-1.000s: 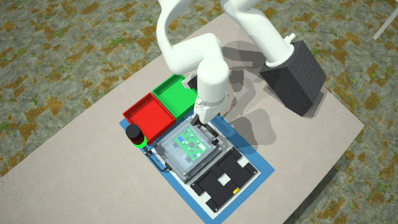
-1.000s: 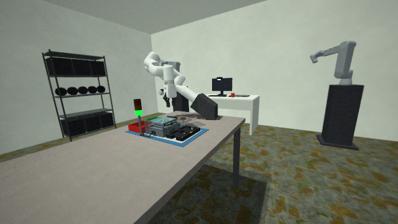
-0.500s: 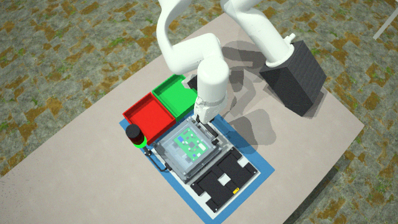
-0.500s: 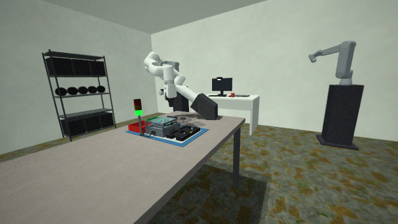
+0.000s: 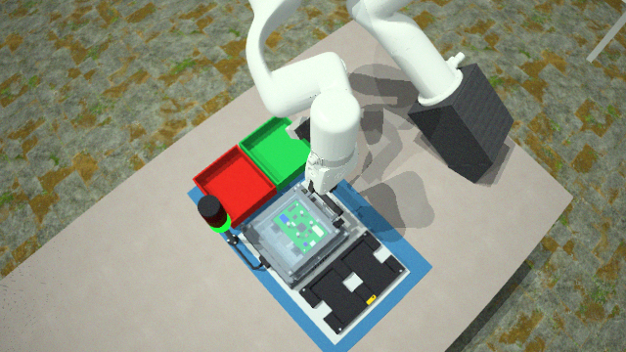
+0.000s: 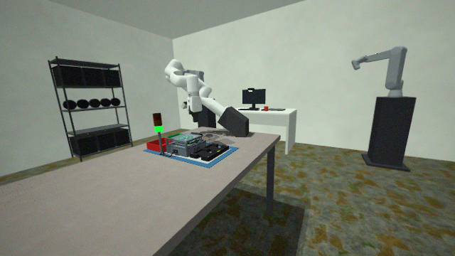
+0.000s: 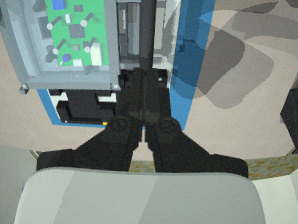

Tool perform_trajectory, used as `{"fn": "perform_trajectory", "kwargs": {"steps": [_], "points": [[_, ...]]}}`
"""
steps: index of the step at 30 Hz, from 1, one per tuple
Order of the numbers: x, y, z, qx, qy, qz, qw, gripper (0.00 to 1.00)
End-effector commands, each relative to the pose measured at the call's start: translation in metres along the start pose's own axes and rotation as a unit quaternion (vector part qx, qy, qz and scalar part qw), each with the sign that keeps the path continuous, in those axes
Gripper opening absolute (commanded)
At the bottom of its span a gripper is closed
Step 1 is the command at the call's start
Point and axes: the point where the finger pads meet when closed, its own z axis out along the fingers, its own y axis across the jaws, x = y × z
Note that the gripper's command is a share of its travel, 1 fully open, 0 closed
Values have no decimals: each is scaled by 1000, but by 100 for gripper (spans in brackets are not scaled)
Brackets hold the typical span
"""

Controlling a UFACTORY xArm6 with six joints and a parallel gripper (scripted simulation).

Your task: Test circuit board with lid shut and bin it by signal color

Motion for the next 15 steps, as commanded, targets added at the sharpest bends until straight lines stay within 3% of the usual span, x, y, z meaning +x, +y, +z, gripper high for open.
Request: {"fn": "perform_trajectory", "kwargs": {"steps": [1,15], "points": [[0,-1,-1,1,-1,1,1000,0],[0,-1,-3,1,-1,1,1000,0]]}}
